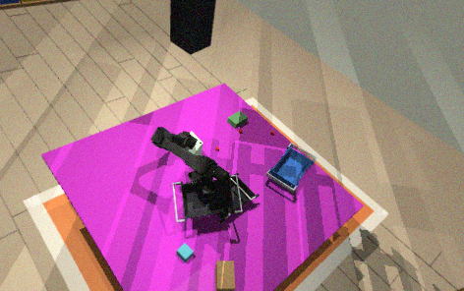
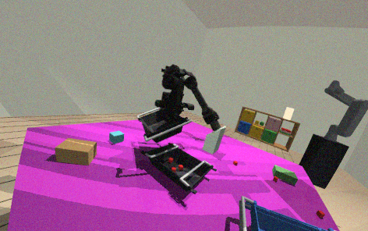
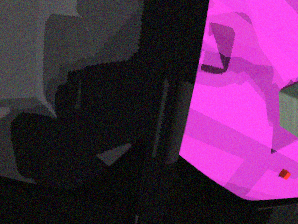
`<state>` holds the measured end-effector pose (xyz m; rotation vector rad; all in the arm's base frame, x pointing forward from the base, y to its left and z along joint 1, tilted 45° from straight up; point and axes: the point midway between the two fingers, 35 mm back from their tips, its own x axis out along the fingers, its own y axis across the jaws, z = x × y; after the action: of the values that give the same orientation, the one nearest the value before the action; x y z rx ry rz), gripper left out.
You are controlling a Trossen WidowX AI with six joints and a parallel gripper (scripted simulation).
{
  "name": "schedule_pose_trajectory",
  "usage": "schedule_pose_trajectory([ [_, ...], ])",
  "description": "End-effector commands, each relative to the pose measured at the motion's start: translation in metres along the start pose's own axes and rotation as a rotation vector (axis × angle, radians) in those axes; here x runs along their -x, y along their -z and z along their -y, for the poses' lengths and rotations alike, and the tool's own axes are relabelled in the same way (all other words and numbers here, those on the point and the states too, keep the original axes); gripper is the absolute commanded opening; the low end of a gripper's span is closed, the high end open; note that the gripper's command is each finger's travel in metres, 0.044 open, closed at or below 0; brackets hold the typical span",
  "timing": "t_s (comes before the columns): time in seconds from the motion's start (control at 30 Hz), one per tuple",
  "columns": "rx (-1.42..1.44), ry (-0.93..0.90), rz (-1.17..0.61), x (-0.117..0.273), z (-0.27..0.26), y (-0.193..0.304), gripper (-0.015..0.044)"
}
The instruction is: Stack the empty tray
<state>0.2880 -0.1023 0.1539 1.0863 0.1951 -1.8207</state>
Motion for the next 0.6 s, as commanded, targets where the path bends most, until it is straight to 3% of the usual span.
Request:
schedule_pose_trajectory([
  [0.0,0.079,-0.023,-0.012,0.007,0.0,0.024,0.0],
  [0.57,0.35,-0.034,0.019,0.005,0.021,0.097,0.0],
])
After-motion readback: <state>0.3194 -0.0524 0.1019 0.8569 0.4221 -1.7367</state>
